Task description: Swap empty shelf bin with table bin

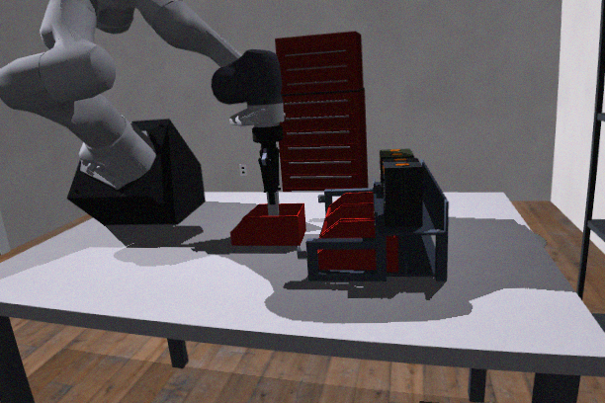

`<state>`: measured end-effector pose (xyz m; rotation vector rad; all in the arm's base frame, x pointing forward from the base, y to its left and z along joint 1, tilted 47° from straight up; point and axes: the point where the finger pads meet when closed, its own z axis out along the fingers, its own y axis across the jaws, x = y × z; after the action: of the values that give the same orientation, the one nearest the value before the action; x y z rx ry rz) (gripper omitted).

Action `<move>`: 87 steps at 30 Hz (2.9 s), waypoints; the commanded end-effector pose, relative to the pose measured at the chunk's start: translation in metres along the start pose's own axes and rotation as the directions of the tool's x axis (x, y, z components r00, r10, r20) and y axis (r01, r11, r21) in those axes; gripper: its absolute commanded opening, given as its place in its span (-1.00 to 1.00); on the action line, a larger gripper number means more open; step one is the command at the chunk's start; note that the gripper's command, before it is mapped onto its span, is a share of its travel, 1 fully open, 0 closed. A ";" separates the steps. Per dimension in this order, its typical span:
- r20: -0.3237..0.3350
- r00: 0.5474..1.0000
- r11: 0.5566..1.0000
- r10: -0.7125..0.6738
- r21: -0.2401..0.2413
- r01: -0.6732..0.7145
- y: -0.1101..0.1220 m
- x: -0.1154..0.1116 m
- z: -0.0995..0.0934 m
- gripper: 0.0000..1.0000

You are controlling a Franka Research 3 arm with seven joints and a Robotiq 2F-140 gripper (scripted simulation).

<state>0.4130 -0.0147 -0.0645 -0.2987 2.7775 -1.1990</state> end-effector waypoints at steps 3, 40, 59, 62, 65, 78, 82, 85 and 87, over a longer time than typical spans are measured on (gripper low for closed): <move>0.005 1.000 1.000 -0.006 -0.003 0.006 0.002 -0.002 0.001 -1.00; 0.005 1.000 1.000 -0.006 -0.003 0.006 0.002 -0.004 0.007 -0.69; 0.005 1.000 1.000 -0.006 -0.003 0.006 0.002 -0.004 0.007 -0.69; 0.005 1.000 1.000 -0.006 -0.003 0.006 0.002 -0.004 0.007 -0.69; 0.005 1.000 1.000 -0.006 -0.003 0.006 0.002 -0.004 0.007 -0.69; 0.005 1.000 1.000 -0.006 -0.003 0.006 0.001 -0.004 0.003 -0.69; 0.005 1.000 1.000 -0.006 -0.003 0.006 0.001 -0.004 0.001 -0.69; 0.005 1.000 1.000 -0.006 -0.003 0.006 0.001 -0.004 -0.001 -0.69; 0.005 1.000 1.000 -0.006 -0.003 0.006 0.001 -0.004 -0.003 -0.69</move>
<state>0.4178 -0.0122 -0.0655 -0.3141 2.7729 -1.1907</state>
